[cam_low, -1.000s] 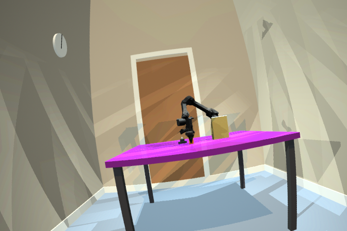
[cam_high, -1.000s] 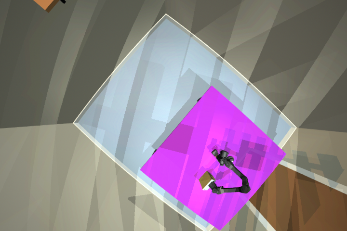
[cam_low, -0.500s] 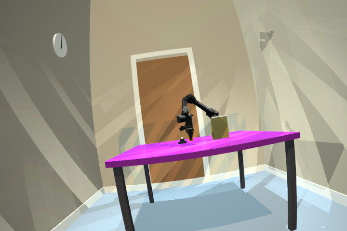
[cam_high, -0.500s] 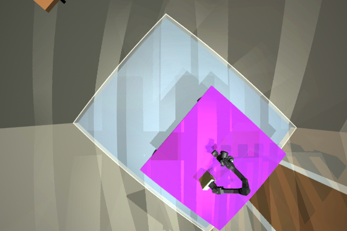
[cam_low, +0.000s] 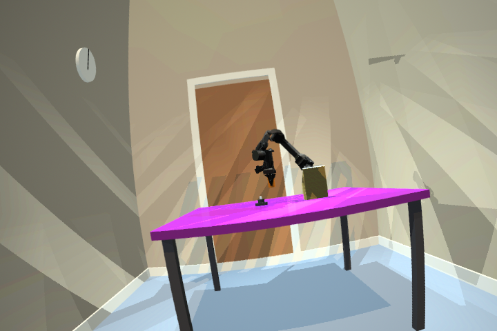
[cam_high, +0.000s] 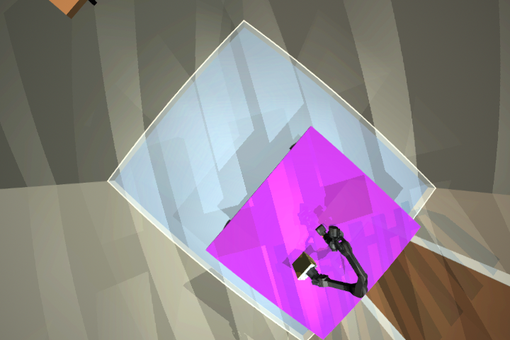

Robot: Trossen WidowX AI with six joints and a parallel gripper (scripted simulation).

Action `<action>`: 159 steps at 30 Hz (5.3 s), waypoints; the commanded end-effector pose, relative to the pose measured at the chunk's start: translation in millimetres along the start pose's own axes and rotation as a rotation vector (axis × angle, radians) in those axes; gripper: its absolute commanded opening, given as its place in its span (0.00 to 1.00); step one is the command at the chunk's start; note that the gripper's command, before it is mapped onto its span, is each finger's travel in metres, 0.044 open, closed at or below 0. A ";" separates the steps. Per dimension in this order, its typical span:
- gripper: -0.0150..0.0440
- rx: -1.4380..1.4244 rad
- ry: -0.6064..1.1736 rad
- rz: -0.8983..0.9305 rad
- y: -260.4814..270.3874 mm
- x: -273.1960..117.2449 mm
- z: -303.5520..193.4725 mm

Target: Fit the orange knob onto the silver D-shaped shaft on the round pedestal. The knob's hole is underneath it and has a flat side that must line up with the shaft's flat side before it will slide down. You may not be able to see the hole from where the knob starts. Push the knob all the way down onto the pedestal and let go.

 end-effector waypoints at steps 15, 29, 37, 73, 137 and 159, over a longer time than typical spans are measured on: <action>0.25 0.013 -0.005 0.132 -11.7 -31.7 -0.7; 0.25 0.010 -0.014 0.423 -32.3 -55.7 0.2; 0.25 0.009 -0.021 0.602 -44.0 -68.7 0.9; 0.25 0.013 -0.030 0.987 -65.9 -83.4 2.5; 0.25 0.012 -0.006 0.188 -9.6 -33.0 4.3; 0.25 0.018 -0.006 0.029 9.4 46.4 14.1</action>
Point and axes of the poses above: the point midway between the two fingers, 35 mm back from their tips, its own x axis out along the fingers, its own y axis across the jaws, z = x × y, the point moved 5 cm from there along -x, back along the fingers, and after that the axes turned 2 degrees about -x, right-handed, at the moved point
